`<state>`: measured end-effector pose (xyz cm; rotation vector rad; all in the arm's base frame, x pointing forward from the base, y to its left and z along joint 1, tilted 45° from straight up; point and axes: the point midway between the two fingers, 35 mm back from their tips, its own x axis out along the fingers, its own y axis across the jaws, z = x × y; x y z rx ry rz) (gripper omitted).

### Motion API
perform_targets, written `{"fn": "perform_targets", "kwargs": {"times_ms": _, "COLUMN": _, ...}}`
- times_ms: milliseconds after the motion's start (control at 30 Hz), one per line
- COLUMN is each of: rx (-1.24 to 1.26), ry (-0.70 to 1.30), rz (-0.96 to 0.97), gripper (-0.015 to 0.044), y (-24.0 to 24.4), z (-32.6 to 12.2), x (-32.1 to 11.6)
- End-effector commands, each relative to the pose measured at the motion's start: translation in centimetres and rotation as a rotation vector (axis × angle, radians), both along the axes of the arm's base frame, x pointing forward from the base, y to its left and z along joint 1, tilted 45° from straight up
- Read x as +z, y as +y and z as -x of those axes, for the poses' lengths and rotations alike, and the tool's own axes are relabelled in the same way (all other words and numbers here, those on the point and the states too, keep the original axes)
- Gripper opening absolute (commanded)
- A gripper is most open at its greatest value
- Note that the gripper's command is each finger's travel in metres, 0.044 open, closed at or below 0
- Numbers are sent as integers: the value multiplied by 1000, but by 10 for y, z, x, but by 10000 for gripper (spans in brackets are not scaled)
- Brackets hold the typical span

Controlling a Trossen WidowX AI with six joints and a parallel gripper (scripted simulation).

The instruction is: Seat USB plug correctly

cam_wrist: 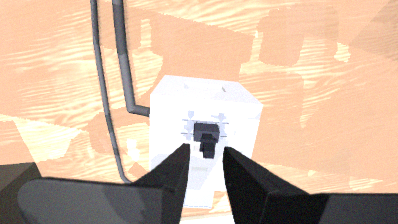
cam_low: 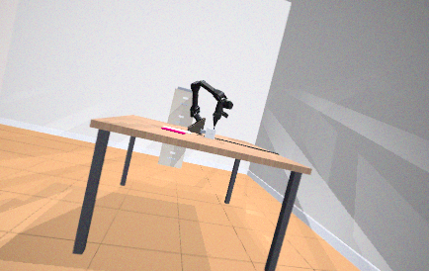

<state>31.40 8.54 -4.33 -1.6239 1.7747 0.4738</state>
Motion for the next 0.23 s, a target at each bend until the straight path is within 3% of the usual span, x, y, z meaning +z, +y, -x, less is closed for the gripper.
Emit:
{"fn": "perform_targets", "kwargs": {"times_ms": 0, "rx": -2, "ry": -5, "rz": -3, "gripper": 95, "y": 3, "z": -1, "x": 3}}
{"fn": "perform_targets", "kwargs": {"times_ms": 200, "rx": -2, "ry": -5, "rz": -4, "gripper": 95, "y": 7, "z": -1, "x": 7}}
